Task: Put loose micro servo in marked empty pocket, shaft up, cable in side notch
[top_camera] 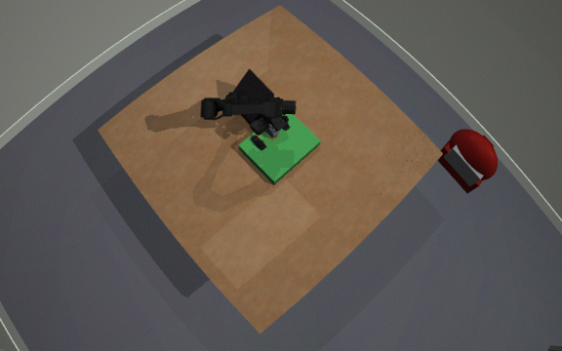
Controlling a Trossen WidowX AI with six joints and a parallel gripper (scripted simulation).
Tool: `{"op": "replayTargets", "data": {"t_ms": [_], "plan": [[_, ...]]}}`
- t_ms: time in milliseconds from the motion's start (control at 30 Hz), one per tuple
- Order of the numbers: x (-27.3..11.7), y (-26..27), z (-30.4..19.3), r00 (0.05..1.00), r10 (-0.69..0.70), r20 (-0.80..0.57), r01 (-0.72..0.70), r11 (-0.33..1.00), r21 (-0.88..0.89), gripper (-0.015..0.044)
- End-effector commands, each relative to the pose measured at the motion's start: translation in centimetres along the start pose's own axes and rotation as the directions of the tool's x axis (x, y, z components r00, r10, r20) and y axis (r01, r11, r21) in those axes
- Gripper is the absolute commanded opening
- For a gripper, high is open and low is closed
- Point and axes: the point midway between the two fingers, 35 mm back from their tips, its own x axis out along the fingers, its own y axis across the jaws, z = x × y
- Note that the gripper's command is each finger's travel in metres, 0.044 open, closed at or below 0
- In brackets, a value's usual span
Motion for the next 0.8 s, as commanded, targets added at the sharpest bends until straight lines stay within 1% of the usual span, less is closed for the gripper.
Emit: {"op": "replayTargets", "data": {"t_ms": [0, 767], "plan": [[0.2, 0.0, 0.1, 1.000, -0.001, 0.007, 0.001, 1.000, -0.003, 0.0000], [2.5, 0.0, 0.2, 1.000, -0.002, 0.007, 0.002, 1.000, -0.003, 0.0000]]}}
